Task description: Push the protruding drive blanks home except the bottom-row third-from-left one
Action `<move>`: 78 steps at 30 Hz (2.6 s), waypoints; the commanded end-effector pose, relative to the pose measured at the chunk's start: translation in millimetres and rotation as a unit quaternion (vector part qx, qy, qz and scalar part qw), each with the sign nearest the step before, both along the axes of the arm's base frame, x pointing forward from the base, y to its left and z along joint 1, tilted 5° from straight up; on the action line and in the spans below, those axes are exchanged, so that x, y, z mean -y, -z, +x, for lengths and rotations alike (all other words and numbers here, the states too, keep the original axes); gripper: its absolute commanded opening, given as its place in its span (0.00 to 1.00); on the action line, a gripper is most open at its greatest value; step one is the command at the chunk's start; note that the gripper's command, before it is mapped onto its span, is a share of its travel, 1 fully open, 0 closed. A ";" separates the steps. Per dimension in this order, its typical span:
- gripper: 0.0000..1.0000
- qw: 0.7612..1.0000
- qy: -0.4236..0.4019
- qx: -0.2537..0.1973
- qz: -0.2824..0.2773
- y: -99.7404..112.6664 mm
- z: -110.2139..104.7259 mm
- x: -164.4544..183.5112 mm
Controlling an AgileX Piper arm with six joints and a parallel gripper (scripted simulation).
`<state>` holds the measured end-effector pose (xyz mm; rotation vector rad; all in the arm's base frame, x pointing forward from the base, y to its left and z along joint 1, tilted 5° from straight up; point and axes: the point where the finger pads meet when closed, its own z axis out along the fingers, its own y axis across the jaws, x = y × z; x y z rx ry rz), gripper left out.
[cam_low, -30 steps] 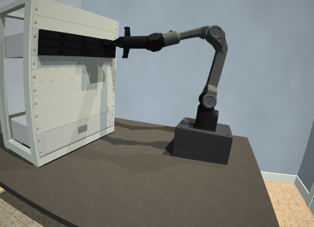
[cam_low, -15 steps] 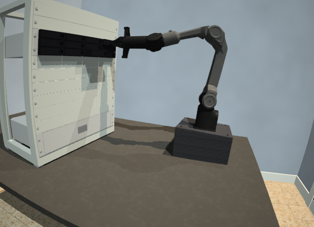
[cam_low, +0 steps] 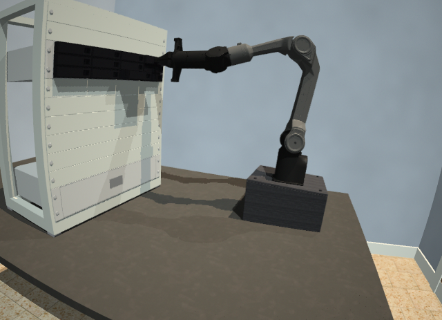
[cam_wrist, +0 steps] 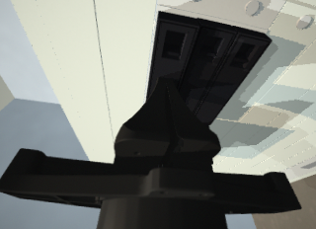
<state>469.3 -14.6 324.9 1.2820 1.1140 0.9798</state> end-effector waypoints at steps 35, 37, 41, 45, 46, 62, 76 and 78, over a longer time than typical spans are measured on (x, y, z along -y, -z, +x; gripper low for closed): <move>0.00 1.000 0.001 -0.003 0.000 3.2 9.5 2.7; 0.00 1.000 0.001 -0.003 0.000 3.2 9.4 2.6; 0.00 1.000 0.001 -0.003 0.000 2.8 1.2 0.8; 0.00 1.000 0.001 -0.003 0.000 2.4 -10.3 -1.7; 0.00 1.000 0.001 -0.003 0.000 2.1 -17.7 -3.3; 0.00 1.000 0.001 -0.003 0.000 -1.1 -98.1 -21.0; 0.00 1.000 0.001 -0.003 0.000 -1.1 -98.2 -21.0; 0.00 1.000 0.001 -0.003 0.000 -1.1 -98.2 -21.0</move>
